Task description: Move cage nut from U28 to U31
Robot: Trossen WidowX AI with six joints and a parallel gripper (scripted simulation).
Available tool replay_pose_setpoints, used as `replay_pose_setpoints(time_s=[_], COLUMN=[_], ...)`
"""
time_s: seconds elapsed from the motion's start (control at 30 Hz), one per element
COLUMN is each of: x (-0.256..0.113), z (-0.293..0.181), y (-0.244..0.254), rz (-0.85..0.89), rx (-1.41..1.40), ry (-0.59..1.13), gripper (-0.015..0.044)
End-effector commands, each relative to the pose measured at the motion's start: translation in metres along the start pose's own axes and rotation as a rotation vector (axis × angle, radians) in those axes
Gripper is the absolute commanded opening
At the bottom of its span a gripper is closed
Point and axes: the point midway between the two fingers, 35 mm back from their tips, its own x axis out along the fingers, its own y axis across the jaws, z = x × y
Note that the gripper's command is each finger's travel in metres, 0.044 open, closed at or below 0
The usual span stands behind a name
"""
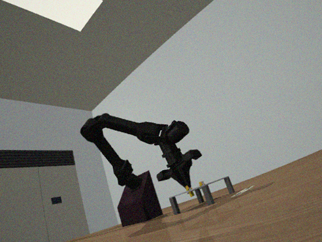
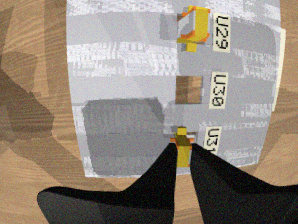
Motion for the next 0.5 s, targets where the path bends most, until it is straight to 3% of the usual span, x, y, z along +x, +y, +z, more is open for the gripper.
replay_pose_setpoints(time_s=[0.0, 0.47], x=[0.0, 0.0006], z=[-0.0007, -0.0008], y=[-0.0005, -0.0013], rz=[0.003, 0.023], rx=[0.006, 0.006], ry=[0.004, 0.004], gripper=[0.0023, 0.0023])
